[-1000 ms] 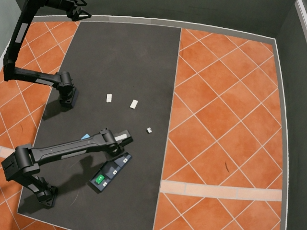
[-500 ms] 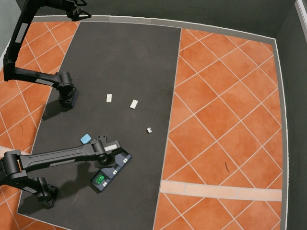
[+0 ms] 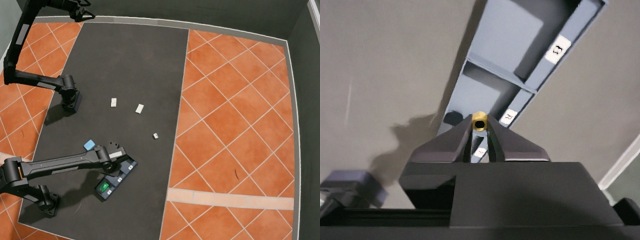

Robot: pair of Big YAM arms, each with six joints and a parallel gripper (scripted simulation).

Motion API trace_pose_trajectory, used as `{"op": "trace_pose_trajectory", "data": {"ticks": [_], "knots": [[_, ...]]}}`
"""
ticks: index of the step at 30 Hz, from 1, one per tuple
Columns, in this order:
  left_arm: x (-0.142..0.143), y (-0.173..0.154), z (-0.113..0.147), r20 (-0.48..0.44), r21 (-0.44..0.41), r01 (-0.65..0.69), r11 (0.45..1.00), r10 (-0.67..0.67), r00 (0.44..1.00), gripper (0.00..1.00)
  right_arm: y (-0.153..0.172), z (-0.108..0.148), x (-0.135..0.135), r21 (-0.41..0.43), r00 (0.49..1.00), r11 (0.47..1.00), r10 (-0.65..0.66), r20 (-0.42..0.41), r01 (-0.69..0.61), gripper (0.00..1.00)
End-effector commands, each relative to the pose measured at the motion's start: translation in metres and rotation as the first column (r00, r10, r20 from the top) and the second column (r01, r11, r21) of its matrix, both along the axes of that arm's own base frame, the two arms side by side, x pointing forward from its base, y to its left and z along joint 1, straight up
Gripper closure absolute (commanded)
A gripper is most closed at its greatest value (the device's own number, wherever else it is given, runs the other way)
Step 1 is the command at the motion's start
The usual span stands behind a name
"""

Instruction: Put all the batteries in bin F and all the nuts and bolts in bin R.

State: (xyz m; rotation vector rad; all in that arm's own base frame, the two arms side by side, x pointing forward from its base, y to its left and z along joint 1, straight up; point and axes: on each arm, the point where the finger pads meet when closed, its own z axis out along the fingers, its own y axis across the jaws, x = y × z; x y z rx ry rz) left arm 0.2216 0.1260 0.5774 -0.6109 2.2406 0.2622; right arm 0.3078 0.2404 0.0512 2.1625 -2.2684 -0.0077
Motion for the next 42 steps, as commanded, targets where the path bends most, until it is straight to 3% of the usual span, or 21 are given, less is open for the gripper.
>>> {"op": "trace_pose_trajectory", "data": {"ticks": [1, 10, 13, 22, 42], "knots": [[-0.011, -0.005, 0.026, 0.043, 0.032, 0.005, 0.999, -0.007, 0.999, 0.00, -0.006, 0.002, 0.005, 0.014, 0.988, 0.988, -0.156, 0.016, 0.156, 0.89], [-0.011, -0.005, 0.026, 0.043, 0.032, 0.005, 0.999, -0.007, 0.999, 0.00, -0.005, 0.000, 0.002, 0.019, 0.946, 0.947, -0.322, 0.019, 0.322, 0.89], [-0.011, -0.005, 0.026, 0.043, 0.032, 0.005, 0.999, -0.007, 0.999, 0.00, -0.005, -0.001, 0.003, 0.031, 0.906, 0.906, -0.423, 0.027, 0.422, 0.89], [-0.011, -0.005, 0.026, 0.043, 0.032, 0.005, 0.999, -0.007, 0.999, 0.00, -0.004, -0.012, -0.002, 0.001, 0.908, 0.908, -0.419, 0.011, 0.419, 0.89], [-0.011, -0.005, 0.026, 0.043, 0.032, 0.005, 0.999, -0.007, 0.999, 0.00, 0.017, 0.003, 0.014, 0.031, 0.912, 0.912, -0.410, 0.026, 0.410, 0.89]]}}
